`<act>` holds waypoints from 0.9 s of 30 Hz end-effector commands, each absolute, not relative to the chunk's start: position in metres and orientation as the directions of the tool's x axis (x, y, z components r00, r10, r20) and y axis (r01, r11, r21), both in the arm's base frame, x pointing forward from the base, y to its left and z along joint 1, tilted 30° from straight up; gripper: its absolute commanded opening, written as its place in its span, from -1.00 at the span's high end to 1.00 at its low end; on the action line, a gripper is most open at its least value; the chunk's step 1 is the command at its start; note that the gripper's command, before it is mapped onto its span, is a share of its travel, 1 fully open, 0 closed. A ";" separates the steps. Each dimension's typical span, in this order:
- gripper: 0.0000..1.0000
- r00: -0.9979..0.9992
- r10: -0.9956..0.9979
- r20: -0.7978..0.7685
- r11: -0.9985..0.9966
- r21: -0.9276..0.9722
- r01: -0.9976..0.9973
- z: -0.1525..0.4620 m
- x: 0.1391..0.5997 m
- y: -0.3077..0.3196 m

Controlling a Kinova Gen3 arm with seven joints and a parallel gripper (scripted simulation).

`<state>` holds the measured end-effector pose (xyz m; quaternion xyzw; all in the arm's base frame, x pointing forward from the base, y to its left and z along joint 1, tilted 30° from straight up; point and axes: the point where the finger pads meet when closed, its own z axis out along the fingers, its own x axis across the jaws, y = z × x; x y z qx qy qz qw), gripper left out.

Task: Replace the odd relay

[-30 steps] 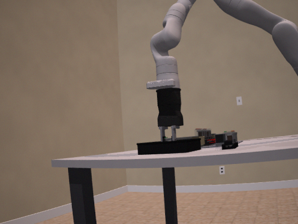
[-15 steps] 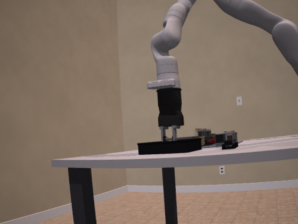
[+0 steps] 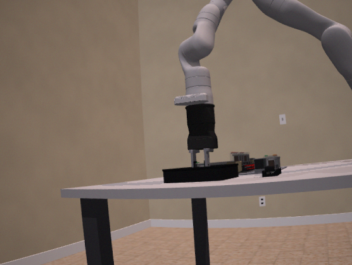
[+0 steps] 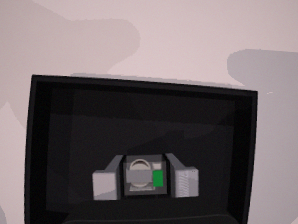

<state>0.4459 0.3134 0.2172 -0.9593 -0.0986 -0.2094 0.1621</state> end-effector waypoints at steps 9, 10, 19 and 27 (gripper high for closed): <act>1.00 0.894 0.122 0.431 -0.928 -0.269 0.256 0.217 0.446 0.311; 1.00 0.894 0.122 0.431 -0.928 -0.269 0.256 0.217 0.446 0.311; 1.00 0.896 0.121 0.427 -0.930 -0.268 0.253 0.216 0.447 0.308; 1.00 0.896 0.122 0.427 -0.929 -0.268 0.255 0.217 0.448 0.308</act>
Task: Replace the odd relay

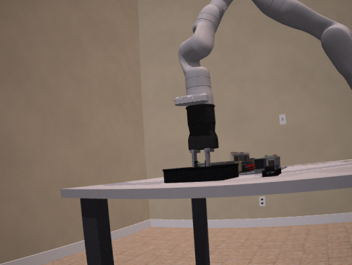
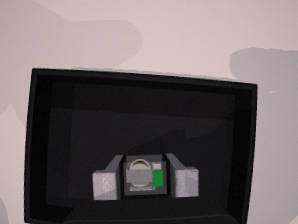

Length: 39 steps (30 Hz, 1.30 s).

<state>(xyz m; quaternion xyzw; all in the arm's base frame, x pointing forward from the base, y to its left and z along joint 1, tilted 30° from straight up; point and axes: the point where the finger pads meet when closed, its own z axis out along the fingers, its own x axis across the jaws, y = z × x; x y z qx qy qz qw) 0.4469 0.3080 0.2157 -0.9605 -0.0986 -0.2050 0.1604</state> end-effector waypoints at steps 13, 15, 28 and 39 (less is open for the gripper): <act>1.00 0.896 0.121 0.426 -0.930 -0.268 0.253 0.218 0.449 0.307; 1.00 0.896 0.122 0.426 -0.930 -0.268 0.254 0.218 0.449 0.307; 1.00 0.896 0.121 0.426 -0.930 -0.268 0.253 0.220 0.450 0.307; -1.00 0.896 0.121 0.426 -0.930 -0.268 0.253 0.220 0.450 0.307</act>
